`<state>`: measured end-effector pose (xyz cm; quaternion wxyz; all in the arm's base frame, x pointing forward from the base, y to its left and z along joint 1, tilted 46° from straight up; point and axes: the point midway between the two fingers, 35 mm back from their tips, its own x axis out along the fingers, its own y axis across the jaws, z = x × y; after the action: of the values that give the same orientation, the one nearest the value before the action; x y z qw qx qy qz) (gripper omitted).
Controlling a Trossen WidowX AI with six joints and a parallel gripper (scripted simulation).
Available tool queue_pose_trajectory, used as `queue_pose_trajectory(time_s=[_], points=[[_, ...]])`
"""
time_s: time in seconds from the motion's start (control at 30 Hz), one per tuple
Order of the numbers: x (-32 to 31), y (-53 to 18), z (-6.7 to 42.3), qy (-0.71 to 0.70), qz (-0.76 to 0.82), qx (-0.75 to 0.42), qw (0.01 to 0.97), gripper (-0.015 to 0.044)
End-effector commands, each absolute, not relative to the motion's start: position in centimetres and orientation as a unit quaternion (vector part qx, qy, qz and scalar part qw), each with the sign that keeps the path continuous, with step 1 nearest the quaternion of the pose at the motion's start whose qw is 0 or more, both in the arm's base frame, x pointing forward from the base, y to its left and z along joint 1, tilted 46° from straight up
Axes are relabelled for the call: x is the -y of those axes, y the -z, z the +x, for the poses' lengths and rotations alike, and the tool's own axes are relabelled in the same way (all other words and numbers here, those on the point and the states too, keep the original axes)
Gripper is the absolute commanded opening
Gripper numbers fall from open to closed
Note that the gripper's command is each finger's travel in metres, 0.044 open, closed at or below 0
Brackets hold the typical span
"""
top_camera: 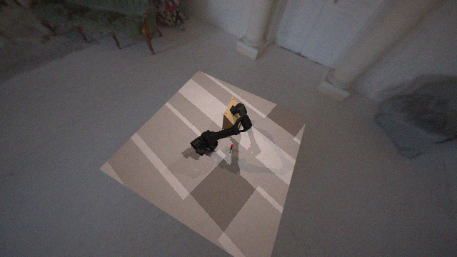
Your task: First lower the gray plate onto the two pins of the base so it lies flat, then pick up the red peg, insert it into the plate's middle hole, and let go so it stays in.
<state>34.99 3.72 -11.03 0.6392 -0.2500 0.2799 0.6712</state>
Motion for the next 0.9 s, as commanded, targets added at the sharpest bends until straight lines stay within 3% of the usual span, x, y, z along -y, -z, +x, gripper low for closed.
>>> queue_pose_trajectory(time_s=[0.0, 0.87], points=[[-3.41, 11.90, 34.67, -0.672, -0.253, -0.278, 0.638, 0.0000], [-3.42, 12.08, 34.58, -0.672, -0.253, -0.278, 0.638, 0.0000]])
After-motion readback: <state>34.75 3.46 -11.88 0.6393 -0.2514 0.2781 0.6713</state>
